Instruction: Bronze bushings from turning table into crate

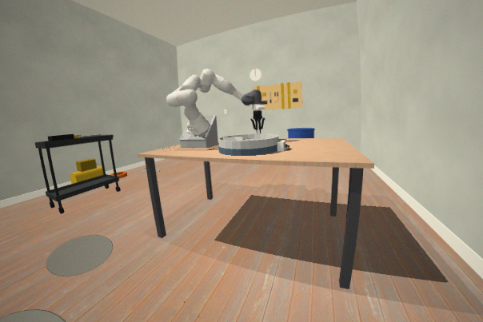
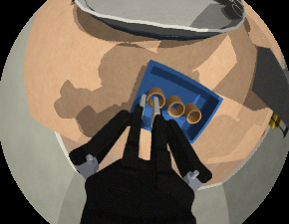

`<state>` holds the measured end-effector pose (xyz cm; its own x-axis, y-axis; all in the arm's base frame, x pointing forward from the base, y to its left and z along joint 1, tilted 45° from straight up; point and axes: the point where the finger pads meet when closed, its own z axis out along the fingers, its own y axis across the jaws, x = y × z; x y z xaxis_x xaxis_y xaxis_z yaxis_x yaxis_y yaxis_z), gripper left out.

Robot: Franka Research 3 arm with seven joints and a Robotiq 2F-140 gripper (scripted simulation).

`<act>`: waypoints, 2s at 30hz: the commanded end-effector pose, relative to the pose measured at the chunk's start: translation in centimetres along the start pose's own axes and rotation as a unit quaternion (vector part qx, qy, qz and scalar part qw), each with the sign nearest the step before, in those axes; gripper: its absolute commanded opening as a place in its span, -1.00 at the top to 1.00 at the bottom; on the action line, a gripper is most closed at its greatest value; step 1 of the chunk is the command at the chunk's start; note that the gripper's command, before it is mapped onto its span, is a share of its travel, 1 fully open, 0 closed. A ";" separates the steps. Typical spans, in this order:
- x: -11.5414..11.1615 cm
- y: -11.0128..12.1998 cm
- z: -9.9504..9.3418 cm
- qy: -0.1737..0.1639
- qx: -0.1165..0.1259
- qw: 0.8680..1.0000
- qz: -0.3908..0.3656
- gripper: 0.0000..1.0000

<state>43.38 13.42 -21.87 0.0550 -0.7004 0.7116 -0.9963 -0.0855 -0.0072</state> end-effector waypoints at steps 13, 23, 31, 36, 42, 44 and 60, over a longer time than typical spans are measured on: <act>0.0 0.1 -5.9 0.001 -0.001 1.000 0.001 0.79; 0.0 0.1 -6.9 0.001 -0.001 1.000 0.001 0.79; 0.0 0.1 -6.9 0.001 -0.001 1.000 0.001 0.79; 0.0 0.1 -6.9 0.001 -0.001 1.000 0.001 0.79; 0.0 0.1 -6.9 0.001 -0.001 1.000 0.001 0.79; 0.0 0.1 -6.9 0.001 -0.001 1.000 0.001 0.79; 0.0 0.1 -6.9 0.001 -0.001 1.000 0.001 0.79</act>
<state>42.84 18.15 -17.08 0.0557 -0.7002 0.7118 -0.9965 -0.0831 -0.0038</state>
